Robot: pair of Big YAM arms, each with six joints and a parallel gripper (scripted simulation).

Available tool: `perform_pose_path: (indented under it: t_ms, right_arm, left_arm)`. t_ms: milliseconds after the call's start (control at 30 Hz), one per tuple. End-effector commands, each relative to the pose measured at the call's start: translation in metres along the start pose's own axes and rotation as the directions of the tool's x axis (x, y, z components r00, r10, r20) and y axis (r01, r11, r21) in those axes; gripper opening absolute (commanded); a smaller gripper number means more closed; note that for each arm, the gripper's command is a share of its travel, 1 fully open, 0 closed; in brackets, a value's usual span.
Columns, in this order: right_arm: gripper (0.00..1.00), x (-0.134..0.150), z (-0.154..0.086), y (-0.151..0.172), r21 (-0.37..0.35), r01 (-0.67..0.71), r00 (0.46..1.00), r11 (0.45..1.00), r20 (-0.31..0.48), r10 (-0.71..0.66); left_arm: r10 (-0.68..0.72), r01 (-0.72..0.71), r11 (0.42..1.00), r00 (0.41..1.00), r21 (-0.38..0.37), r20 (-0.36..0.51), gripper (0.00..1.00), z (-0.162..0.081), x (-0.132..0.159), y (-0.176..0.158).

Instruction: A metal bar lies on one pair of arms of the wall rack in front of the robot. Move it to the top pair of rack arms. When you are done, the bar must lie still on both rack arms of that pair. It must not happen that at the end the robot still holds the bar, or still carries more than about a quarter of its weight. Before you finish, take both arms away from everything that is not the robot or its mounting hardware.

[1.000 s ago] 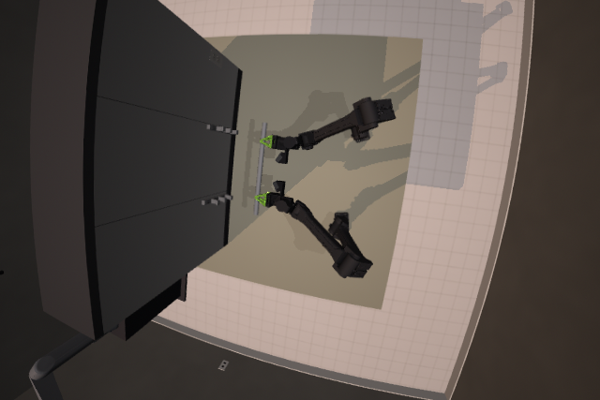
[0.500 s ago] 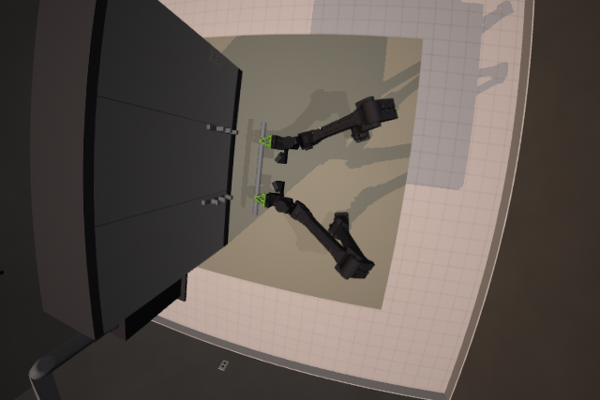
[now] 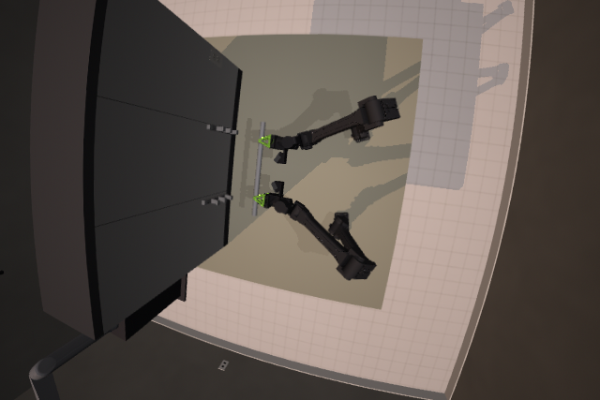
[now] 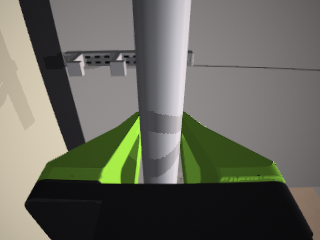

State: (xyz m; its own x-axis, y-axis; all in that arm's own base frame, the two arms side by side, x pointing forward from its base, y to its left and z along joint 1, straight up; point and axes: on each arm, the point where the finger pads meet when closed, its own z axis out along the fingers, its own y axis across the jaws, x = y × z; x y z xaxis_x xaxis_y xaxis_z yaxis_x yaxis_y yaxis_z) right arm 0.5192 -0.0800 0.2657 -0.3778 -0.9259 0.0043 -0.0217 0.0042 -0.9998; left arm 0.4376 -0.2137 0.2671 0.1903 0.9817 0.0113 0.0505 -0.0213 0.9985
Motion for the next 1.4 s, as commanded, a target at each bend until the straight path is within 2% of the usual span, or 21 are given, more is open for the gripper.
perform_pose_path:
  t_ms: [0,1367]
  right_arm:
    - [0.0,0.005,0.016,-0.062,0.103,-0.021,0.999,0.994,-0.024,0.024]
    - [0.0,0.003,0.013,-0.093,0.103,-0.021,0.999,0.994,-0.024,0.024]
  left_arm:
    - [-0.027,0.026,0.996,0.999,-0.089,-0.016,0.0,0.009,0.005,0.056]
    - [-0.027,0.026,0.996,0.999,-0.089,-0.016,0.0,0.005,0.008,0.085]
